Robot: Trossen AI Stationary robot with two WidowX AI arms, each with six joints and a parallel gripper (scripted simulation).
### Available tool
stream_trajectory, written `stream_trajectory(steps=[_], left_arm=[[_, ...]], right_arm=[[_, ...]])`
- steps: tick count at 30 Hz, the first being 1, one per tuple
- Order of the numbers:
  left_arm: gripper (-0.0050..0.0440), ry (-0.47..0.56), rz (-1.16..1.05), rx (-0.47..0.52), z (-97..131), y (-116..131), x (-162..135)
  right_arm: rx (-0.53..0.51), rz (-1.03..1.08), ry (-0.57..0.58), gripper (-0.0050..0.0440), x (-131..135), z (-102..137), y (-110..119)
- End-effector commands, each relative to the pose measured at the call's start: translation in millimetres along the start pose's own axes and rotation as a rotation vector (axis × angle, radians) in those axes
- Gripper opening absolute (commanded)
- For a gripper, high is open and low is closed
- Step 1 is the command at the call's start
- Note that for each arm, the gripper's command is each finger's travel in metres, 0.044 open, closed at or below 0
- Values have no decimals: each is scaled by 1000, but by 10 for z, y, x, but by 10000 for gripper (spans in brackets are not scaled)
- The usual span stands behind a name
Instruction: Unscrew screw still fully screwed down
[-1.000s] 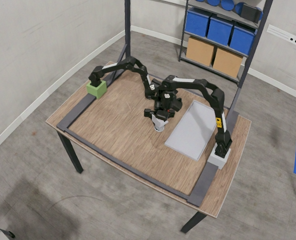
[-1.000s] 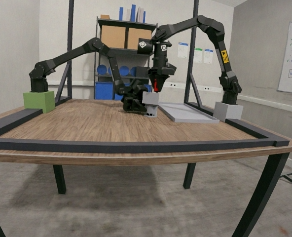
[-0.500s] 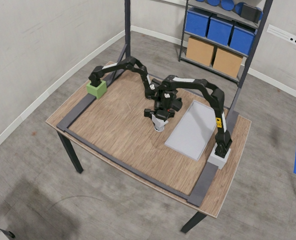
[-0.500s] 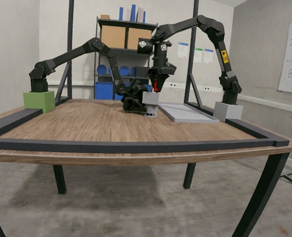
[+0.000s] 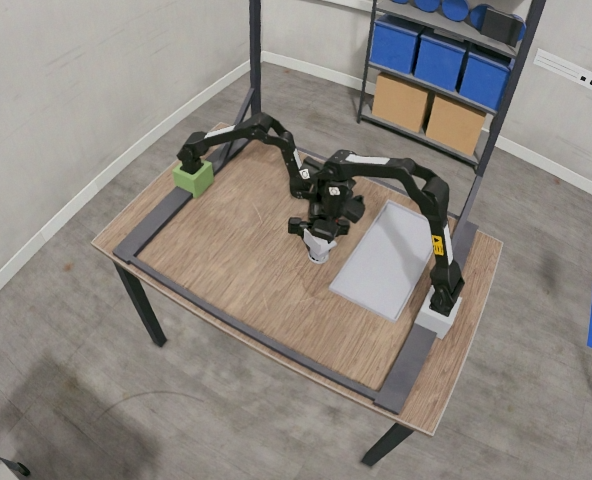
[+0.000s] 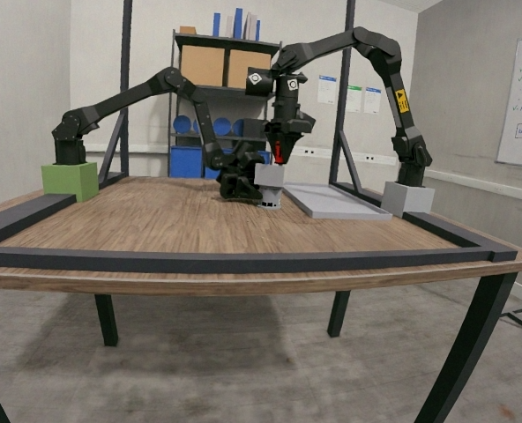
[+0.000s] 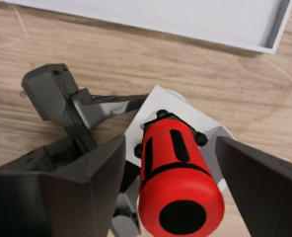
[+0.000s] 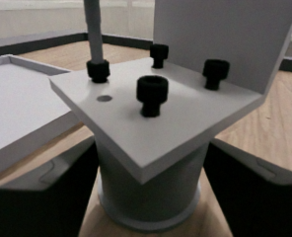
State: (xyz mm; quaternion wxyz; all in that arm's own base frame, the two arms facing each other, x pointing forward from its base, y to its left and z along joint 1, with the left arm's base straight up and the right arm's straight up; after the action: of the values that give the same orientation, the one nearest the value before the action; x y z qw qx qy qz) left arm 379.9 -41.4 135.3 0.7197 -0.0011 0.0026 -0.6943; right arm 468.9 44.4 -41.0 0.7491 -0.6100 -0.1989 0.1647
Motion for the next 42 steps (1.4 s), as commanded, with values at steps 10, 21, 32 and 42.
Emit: stream_trajectory(steps=[10, 21, 32, 42], left_arm=[[250, -11, -5, 41, 157, -19, 1], [250, -8, -4, 36, 125, 5, 6], [130, -8, -4, 36, 125, 5, 6], [130, -8, -4, 36, 125, 5, 6]], right_arm=[[-12, -35, -1, 245, 65, -16, -132], [-12, -35, -1, 245, 65, -16, -132], [-12, -35, -1, 245, 65, -16, -132], [-12, -35, -1, 245, 65, -16, -132]])
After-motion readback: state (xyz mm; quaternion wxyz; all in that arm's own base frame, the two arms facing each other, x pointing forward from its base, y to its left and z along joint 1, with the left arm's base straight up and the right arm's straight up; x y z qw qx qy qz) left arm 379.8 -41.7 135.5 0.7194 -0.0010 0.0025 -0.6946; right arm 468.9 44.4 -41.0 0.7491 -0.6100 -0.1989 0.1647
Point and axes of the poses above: on each arm, the point midway between the two fingers, 35 mm back from their tips, its own z axis back along the fingers, its own x axis across the jaws, y = z × x, the point moved 7 cm from there along z, back along the fingers, and after that the axes turned 6 degrees about -z, right-handed, at the moved point
